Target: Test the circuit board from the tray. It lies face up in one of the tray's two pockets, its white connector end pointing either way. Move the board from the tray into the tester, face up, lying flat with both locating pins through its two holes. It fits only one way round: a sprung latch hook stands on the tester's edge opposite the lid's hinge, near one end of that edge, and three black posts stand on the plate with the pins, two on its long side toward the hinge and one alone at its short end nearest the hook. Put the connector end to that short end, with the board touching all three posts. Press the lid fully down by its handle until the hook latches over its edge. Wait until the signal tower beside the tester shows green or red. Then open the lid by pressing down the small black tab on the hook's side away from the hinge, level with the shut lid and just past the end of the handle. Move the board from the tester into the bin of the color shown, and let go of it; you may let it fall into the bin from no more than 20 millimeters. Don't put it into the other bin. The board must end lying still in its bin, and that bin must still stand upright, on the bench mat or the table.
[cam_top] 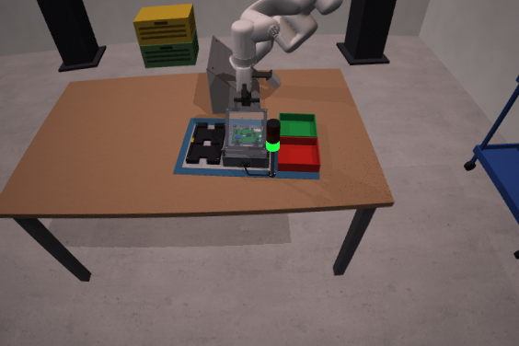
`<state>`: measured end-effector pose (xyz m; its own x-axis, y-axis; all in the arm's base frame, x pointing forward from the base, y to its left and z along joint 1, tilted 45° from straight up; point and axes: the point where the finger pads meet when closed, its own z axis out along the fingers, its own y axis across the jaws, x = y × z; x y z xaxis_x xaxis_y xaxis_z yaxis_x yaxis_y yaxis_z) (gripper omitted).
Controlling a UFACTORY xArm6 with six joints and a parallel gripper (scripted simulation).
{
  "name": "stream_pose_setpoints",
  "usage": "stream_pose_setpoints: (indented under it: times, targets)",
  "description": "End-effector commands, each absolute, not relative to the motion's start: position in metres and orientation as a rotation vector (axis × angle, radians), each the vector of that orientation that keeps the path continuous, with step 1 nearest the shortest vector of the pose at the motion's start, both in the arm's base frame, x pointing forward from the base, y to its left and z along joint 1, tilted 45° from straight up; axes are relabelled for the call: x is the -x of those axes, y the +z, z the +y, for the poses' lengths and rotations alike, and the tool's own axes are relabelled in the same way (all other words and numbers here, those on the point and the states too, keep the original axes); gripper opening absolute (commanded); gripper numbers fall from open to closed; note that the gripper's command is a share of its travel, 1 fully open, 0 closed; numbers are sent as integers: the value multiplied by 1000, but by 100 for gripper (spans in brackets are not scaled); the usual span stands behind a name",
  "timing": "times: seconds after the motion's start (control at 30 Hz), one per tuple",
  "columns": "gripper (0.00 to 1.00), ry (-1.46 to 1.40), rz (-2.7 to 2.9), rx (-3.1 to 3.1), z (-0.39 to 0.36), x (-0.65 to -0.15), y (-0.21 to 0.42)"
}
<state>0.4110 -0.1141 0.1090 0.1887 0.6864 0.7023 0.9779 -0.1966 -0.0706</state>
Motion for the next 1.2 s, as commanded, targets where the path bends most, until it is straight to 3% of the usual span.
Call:
stream_pose_setpoints:
  times: [0.0, 1.17]
  targets:
    - [0, -742, -1551, 1956, -120, -419, 112]
    - [0, -742, -1551, 1956, -161, -497, 131]
